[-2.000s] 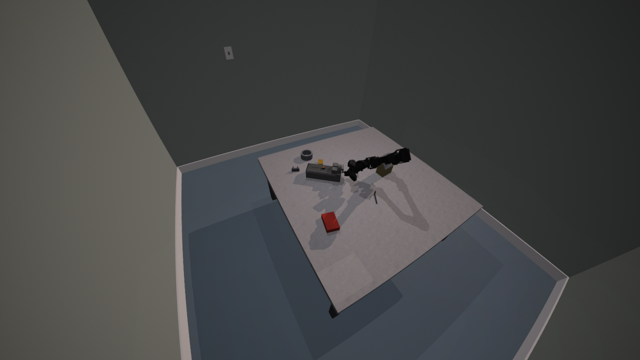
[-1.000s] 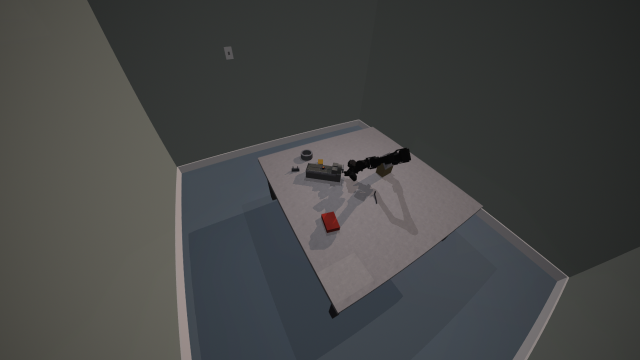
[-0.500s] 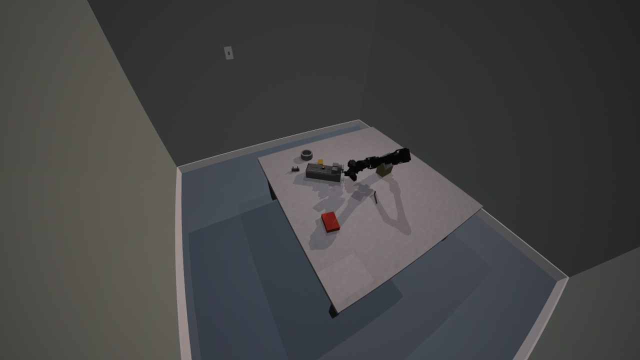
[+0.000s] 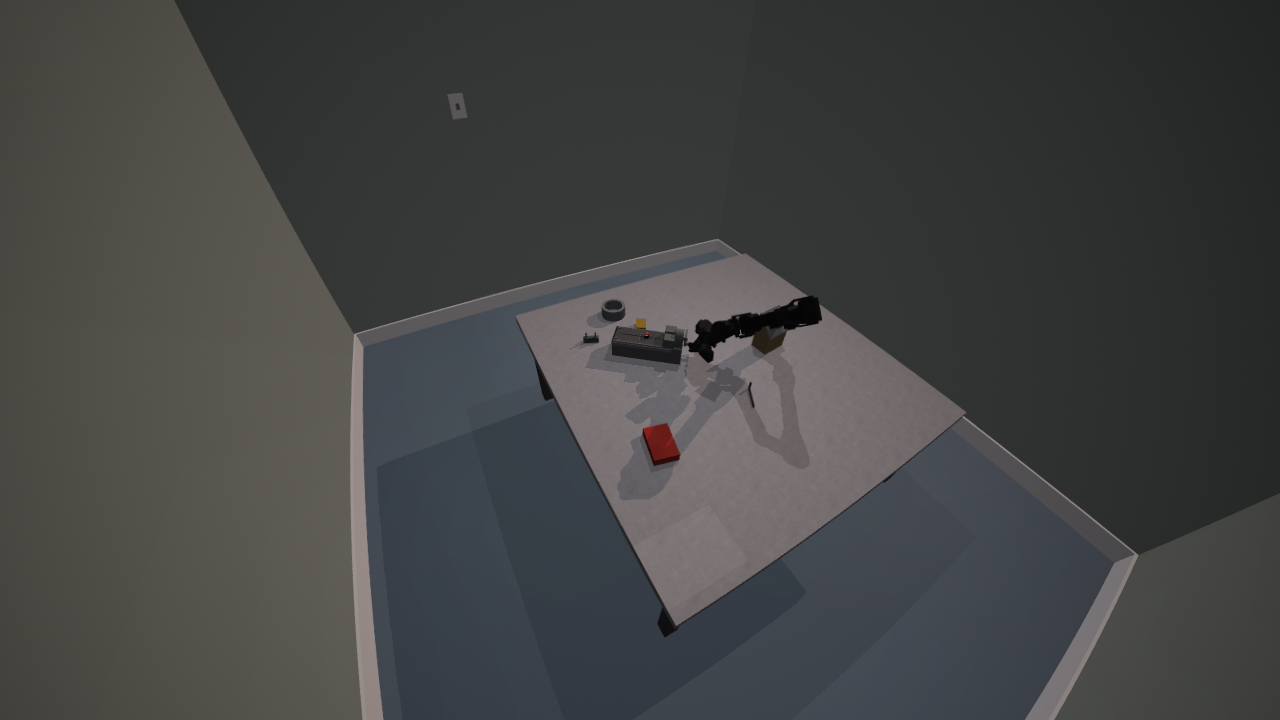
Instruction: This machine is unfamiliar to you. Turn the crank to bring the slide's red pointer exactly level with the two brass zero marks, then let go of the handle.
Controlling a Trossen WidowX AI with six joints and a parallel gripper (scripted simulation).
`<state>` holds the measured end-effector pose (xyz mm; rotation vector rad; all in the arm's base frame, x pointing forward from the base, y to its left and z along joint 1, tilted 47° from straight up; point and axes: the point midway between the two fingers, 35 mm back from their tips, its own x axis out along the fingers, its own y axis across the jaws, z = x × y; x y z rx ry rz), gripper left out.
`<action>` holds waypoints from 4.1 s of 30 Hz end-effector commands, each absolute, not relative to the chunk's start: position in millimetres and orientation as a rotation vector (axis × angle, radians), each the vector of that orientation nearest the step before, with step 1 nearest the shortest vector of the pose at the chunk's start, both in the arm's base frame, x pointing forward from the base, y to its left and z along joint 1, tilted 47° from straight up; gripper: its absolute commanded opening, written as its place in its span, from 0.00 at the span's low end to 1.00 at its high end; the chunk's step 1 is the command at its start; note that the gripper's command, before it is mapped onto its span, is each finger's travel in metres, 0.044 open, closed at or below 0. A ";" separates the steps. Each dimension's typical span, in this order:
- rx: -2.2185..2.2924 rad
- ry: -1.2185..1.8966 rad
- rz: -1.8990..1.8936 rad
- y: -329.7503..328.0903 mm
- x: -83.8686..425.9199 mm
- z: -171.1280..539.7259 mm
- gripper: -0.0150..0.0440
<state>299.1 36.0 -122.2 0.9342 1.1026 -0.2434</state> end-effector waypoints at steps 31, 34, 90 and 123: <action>0.943 1.102 -0.239 37.2 299.9 -121.9 0.25; 0.943 1.102 -0.239 37.2 299.9 -121.9 0.25; 0.943 1.102 -0.239 37.3 300.0 -121.9 0.25; 0.935 1.102 -0.242 36.6 299.2 -122.3 0.83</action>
